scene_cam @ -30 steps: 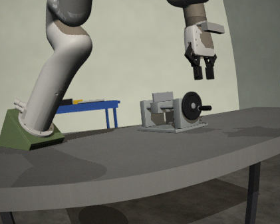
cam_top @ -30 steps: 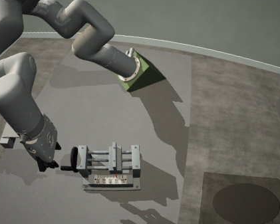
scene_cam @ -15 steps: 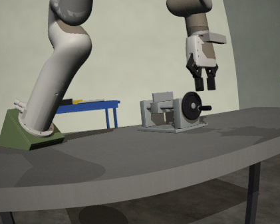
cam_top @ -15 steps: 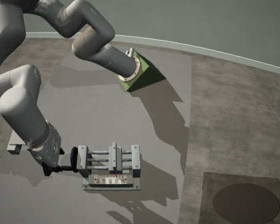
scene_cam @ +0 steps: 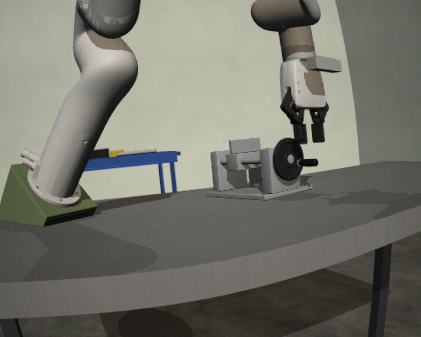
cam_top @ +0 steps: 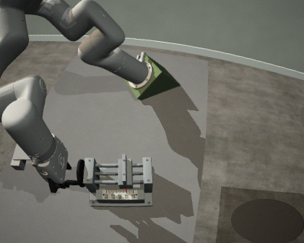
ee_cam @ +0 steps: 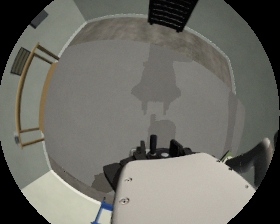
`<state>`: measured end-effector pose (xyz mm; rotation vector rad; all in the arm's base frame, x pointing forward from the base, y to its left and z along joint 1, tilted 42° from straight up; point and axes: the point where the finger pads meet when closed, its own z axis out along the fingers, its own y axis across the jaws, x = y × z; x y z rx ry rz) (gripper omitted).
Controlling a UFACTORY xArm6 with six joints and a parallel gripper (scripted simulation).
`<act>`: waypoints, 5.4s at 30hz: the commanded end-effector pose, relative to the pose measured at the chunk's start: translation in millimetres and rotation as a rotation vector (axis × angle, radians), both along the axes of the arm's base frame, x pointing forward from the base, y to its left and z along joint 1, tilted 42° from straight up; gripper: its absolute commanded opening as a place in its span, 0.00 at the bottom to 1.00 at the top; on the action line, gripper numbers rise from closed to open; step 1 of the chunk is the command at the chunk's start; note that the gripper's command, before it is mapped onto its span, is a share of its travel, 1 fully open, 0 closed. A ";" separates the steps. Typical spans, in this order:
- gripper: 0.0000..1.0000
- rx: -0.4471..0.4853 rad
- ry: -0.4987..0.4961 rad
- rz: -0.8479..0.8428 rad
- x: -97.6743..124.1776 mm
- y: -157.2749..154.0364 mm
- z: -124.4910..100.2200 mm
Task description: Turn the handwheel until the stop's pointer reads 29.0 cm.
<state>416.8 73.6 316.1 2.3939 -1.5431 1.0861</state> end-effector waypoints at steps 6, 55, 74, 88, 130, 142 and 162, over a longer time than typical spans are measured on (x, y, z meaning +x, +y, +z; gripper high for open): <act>0.57 0.001 -0.003 0.001 13.1 -10.0 -16.8; 0.06 0.001 -0.003 0.001 29.6 -23.8 -40.6; 0.06 0.001 -0.003 0.001 29.6 -23.8 -40.6; 0.06 0.001 -0.003 0.001 29.7 -24.2 -41.1; 0.06 0.001 -0.003 0.001 27.8 -35.0 -53.9; 0.06 0.001 -0.003 0.001 23.4 -40.8 -59.4; 0.06 0.001 -0.003 0.001 7.0 -50.4 -65.2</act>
